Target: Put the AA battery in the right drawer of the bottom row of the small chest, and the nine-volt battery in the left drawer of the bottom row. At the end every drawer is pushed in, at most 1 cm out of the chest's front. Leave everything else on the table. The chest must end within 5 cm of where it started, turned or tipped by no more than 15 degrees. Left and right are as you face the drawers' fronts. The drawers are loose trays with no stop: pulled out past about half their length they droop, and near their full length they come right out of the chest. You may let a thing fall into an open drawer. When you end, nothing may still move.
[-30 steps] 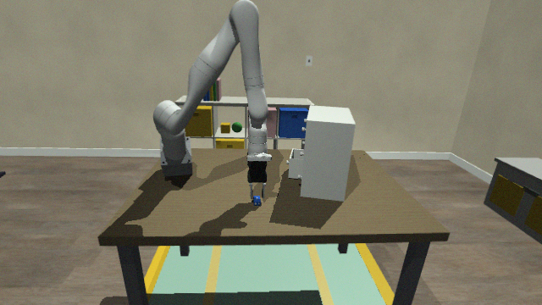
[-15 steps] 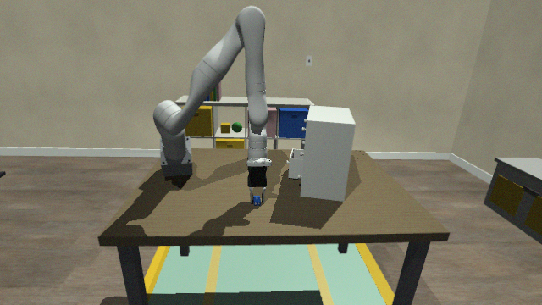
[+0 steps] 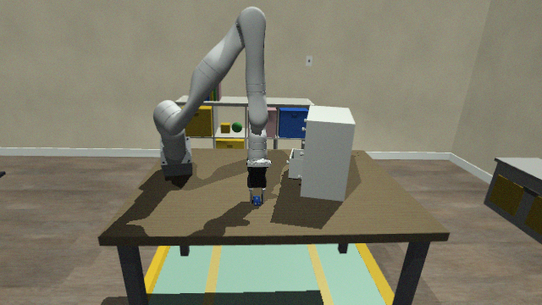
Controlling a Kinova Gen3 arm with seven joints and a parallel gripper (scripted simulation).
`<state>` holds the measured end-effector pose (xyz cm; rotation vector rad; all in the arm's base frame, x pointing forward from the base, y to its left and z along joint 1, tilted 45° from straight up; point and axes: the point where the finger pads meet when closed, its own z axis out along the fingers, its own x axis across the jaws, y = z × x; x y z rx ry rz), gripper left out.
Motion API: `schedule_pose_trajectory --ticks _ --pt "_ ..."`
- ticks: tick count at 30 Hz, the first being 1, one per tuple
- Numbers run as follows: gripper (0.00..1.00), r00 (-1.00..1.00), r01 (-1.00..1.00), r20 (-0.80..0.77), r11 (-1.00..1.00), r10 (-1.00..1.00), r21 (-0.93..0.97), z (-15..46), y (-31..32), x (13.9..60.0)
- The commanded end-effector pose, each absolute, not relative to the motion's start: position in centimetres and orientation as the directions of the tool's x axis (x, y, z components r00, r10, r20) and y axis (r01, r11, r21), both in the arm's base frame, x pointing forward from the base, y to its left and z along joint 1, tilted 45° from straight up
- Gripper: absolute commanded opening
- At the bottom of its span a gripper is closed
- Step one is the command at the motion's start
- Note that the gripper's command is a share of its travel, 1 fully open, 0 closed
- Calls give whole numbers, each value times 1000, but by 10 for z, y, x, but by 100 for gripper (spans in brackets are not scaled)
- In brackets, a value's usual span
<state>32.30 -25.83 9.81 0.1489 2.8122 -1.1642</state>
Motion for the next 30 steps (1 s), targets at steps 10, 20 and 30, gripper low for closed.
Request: schedule_pose_trajectory --ticks 10,20,30 --pt "51 -991 126 -125 704 53 -699 98 -258 323" --pt "51 -991 126 -125 704 53 -699 98 -258 323" --pt "51 -991 126 -125 704 53 -699 99 -257 323"
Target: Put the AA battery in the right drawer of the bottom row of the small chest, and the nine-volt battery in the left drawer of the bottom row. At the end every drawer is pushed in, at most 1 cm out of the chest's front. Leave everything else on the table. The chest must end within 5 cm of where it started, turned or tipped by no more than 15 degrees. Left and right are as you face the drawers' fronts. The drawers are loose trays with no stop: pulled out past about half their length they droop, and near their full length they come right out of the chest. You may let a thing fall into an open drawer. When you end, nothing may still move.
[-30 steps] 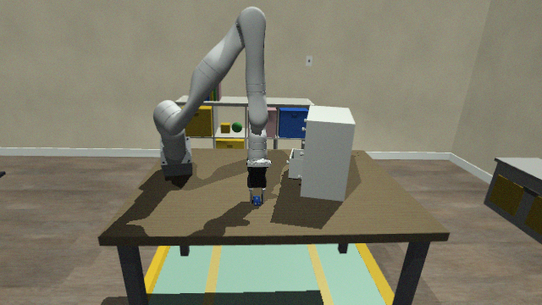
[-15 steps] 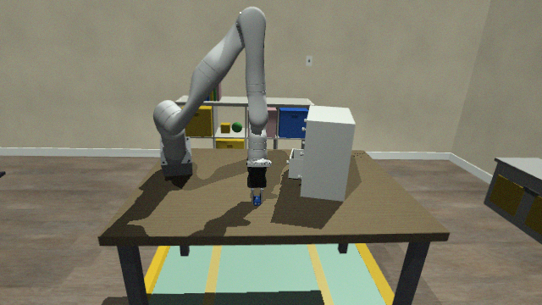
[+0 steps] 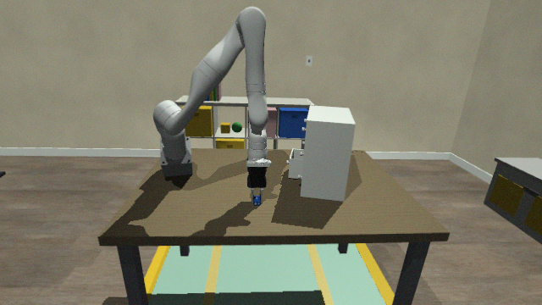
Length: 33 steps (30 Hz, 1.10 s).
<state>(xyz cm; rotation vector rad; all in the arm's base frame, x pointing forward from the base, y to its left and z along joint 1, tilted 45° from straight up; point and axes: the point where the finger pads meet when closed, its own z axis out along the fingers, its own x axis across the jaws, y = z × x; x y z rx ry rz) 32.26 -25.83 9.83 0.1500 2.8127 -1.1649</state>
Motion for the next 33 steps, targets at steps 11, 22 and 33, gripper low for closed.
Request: schedule_pose_trajectory --ticks 11,22,33 --pt "51 -991 126 -125 704 53 -699 117 -239 322" --pt "51 -991 126 -125 704 53 -699 149 -207 320" --pt "51 -991 126 -125 704 53 -699 167 -189 318"
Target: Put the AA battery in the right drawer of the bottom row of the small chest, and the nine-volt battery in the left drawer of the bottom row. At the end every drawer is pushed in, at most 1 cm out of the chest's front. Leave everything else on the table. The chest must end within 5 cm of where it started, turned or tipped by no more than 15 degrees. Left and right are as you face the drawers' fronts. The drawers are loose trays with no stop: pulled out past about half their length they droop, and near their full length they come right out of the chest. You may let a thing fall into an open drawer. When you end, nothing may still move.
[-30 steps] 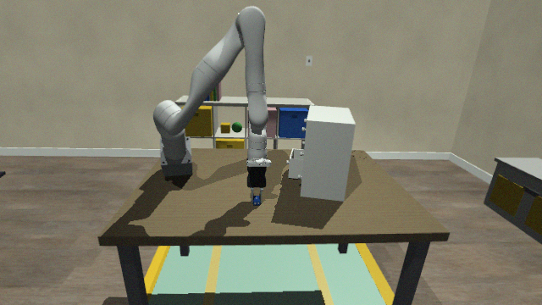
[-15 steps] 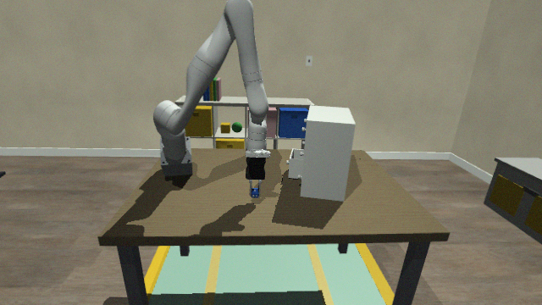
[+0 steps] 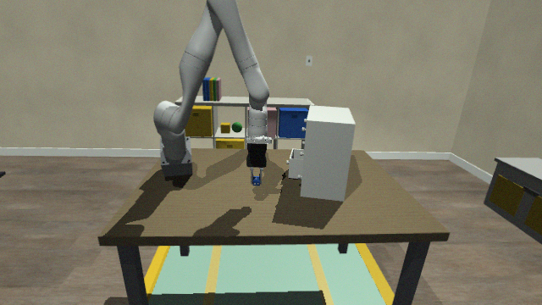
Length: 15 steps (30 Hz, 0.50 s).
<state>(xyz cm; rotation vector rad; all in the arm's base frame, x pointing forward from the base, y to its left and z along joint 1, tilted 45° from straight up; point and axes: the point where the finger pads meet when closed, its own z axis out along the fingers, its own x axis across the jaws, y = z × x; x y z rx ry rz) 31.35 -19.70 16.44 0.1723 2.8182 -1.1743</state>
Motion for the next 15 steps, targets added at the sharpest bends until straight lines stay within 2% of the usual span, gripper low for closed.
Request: schedule_pose_trajectory --ticks 1,15 --pt "51 -991 126 -125 704 53 -699 167 -188 318" --pt "51 -992 117 -119 704 47 -700 168 -186 320"
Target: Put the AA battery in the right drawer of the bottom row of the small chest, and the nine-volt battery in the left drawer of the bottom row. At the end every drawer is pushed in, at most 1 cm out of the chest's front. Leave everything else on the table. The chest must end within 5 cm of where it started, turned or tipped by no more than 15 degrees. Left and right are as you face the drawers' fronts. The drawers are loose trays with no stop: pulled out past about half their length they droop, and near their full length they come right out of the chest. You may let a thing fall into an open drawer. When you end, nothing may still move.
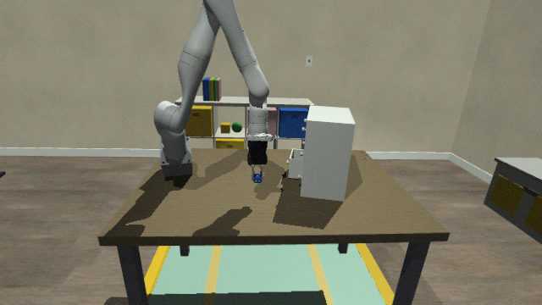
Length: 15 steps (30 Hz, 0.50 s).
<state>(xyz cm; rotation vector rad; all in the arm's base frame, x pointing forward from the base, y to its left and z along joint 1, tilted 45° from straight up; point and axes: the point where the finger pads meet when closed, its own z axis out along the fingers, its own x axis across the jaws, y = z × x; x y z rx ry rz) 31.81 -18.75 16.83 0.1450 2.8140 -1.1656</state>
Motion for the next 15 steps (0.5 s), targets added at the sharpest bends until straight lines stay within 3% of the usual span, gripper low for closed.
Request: schedule_pose_trajectory --ticks 1,12,15 --pt "51 -993 106 -111 704 39 -702 167 -185 321" --pt "51 -937 -344 211 625 -279 -701 123 -131 383" --pt "51 -937 -344 211 625 -279 -701 123 -131 383"
